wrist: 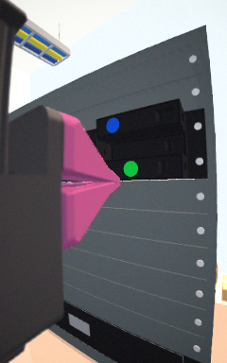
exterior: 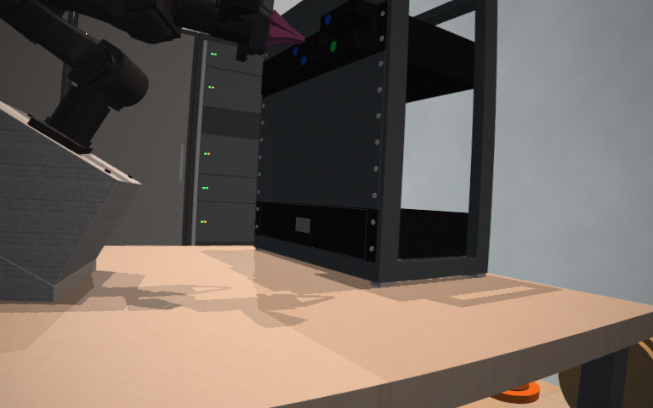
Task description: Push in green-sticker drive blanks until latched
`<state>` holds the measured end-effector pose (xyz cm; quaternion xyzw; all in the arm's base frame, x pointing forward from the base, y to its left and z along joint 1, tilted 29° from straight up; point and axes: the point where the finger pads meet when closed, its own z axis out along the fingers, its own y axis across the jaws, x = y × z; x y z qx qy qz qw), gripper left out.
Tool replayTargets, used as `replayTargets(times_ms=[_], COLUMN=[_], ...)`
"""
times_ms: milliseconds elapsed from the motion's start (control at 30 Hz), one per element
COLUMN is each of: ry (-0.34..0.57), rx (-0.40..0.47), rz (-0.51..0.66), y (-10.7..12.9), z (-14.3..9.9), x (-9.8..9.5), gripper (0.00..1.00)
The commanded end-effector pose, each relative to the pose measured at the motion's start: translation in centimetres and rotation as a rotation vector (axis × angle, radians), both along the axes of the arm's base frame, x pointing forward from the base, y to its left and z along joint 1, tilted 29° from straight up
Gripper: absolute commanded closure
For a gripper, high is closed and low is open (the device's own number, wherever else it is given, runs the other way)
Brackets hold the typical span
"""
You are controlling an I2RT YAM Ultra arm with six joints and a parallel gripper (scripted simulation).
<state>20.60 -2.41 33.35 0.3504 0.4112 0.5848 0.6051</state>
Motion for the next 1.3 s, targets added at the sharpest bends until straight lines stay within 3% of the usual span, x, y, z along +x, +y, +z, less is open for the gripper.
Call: replayTargets(times_ms=[0, 433, 767, 1067, 1267], ry=[-0.029, -0.066, -0.045, -0.068, -0.068], rx=[-0.025, -0.059, -0.044, -0.054, -0.053], rz=[0.063, 0.068, 0.068, 0.067, 0.067], y=[0.8, 1.5, 1.6, 2.2, 2.3], z=[0.4, 2.4, 2.8, 4.8, 5.1], x=[-0.5, -0.8, 1.3, 4.1, 4.6], gripper=[1.00, 1.00, 1.00, 1.00, 1.00])
